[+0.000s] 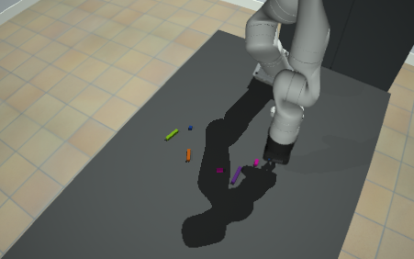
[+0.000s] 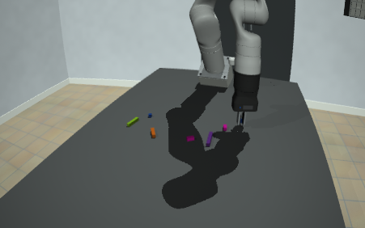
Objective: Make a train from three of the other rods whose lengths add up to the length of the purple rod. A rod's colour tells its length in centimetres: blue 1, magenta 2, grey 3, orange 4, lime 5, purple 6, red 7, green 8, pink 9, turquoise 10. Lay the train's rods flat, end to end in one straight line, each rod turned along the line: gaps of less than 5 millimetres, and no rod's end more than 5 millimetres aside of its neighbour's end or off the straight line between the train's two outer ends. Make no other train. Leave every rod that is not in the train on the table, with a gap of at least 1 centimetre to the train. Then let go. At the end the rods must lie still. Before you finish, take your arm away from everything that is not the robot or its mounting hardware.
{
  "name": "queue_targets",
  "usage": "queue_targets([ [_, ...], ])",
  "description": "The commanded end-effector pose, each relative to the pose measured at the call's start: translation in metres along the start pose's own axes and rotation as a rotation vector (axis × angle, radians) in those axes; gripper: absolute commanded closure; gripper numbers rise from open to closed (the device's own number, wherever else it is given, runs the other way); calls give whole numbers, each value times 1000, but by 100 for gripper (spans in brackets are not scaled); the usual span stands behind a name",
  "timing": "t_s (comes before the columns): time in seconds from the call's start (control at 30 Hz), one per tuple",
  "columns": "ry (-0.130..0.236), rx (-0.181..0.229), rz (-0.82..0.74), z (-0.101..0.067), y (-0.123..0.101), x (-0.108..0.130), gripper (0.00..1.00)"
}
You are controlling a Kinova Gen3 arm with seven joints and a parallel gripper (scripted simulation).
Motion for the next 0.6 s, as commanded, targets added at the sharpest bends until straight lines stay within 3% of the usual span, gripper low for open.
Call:
queue_targets([
  [0.0,-7,-5,-15,-6,5,-1,76],
  [0.57,-7,-5,-15,-42,4,-1,76],
])
Point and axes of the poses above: the point where the finger pads meet when closed, its own z axis out along the fingers, its own y axis across the jaws, x = y × z, the point moved 2 cm from there along -z, back along the fingers, and after that the axes turned 9 degrees about -z, right-handed, at the moved point
